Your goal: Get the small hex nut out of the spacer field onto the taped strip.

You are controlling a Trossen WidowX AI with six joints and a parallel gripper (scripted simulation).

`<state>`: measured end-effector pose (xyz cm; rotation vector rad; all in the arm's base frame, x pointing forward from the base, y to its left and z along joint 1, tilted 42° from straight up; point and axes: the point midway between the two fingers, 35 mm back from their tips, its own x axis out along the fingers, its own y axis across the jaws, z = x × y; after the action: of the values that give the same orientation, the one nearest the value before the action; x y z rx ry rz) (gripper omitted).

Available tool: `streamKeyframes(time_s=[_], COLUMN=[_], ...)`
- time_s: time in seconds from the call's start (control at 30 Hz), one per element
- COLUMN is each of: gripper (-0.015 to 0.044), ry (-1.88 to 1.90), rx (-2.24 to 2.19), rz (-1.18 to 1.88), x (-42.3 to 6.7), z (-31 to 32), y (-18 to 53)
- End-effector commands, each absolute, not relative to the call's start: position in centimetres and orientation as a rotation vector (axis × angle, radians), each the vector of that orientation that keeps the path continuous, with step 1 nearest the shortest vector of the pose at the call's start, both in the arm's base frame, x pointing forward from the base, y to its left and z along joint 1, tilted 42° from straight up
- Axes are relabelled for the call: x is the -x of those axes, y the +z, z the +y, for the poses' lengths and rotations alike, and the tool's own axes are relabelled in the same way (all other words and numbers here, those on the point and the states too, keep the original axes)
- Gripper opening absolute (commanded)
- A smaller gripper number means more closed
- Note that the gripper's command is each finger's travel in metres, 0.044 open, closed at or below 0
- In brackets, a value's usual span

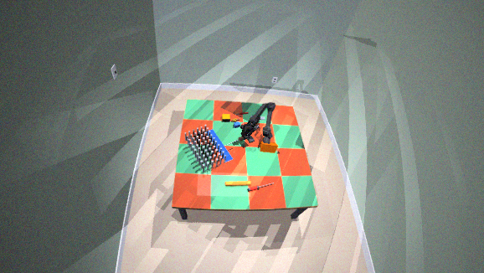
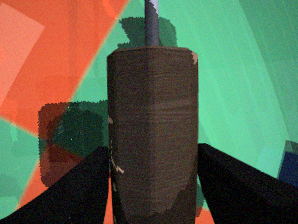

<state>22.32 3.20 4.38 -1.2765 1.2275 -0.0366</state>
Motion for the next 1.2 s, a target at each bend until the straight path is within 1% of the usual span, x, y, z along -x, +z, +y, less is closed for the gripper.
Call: streamKeyframes(time_s=[0.0,0.5,0.57,1.17], gripper=[0.0,0.0,0.0,0.0], ry=[-0.033,-0.042,-0.025,0.431], rx=[1.268,1.275,1.293,1.6], rz=[1.225,1.223,1.234,1.371], x=[-22.5,-21.6,-21.9,-24.4], z=[4.6,8.8,8.2,15.1], y=[5.6,10.7,9.6,7.7])
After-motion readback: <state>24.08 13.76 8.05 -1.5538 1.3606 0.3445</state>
